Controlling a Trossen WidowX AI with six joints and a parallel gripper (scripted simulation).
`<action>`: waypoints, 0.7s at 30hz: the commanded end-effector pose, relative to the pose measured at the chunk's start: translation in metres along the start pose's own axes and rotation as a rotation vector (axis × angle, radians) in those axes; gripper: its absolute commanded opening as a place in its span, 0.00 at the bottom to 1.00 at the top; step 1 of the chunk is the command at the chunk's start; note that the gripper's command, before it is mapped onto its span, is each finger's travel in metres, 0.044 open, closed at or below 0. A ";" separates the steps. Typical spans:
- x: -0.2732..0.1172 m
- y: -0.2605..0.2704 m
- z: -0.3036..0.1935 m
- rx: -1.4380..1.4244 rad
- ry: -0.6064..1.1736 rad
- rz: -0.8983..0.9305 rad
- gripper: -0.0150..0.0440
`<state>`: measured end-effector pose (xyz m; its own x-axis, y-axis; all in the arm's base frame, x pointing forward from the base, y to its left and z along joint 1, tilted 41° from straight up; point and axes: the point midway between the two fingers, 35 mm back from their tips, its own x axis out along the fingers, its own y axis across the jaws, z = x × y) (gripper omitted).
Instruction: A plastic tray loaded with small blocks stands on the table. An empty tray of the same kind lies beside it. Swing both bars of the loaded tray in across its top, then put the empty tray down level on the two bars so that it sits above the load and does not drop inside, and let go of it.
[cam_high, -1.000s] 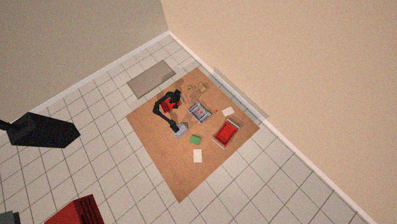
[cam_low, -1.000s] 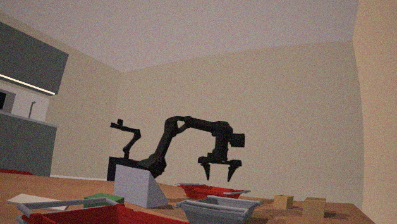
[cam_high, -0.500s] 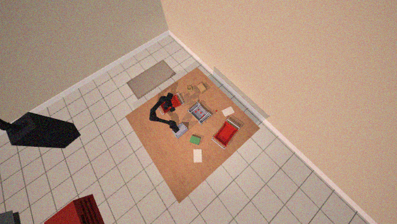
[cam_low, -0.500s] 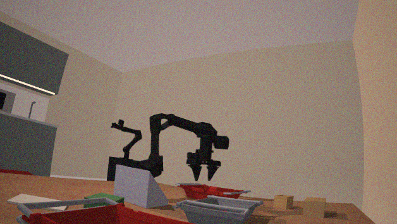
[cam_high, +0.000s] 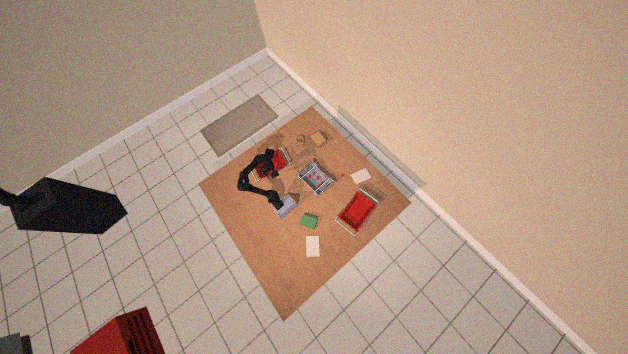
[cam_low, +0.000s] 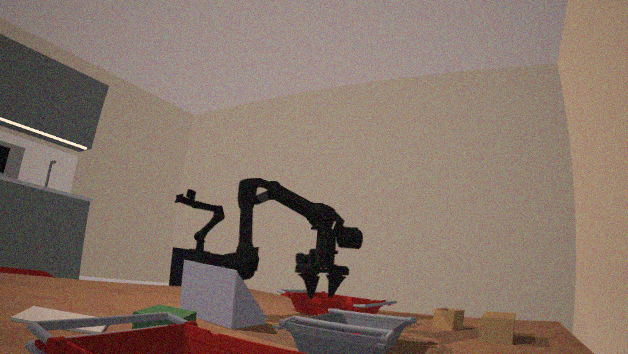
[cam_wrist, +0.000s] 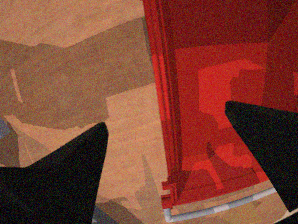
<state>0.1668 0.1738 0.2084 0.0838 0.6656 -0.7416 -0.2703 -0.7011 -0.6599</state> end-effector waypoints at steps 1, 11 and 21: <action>0.017 0.001 0.000 0.004 0.000 0.006 1.00; 0.049 0.002 0.003 0.005 -0.001 0.004 1.00; 0.049 0.002 0.003 0.005 -0.001 0.004 0.88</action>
<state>0.1670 0.2051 0.1716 0.0793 0.6644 -0.7432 -0.2720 -0.7028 -0.6573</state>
